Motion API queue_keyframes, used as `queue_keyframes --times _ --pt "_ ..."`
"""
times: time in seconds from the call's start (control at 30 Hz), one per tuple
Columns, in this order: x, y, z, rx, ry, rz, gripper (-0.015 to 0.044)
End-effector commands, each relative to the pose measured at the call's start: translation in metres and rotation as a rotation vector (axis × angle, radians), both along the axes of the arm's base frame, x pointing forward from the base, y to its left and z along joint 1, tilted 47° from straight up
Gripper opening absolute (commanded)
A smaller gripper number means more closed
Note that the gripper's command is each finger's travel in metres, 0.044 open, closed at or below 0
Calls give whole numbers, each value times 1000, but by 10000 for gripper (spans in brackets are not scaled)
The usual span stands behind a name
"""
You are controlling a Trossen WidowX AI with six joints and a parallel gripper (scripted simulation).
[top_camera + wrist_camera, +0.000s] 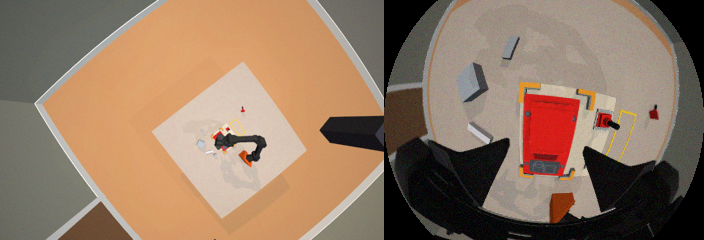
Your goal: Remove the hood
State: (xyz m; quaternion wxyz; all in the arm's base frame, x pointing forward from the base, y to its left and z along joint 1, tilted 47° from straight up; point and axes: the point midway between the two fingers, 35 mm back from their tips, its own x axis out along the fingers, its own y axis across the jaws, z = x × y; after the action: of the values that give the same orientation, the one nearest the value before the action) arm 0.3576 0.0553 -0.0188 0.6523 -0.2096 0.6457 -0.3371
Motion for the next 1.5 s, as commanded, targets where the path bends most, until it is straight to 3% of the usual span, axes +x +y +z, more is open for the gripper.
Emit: queue_keyframes --times 0.0,1.47 --pt "-4 -3 1 -16 31 15 440" --pt "-6 -23 -18 -16 31 15 440"
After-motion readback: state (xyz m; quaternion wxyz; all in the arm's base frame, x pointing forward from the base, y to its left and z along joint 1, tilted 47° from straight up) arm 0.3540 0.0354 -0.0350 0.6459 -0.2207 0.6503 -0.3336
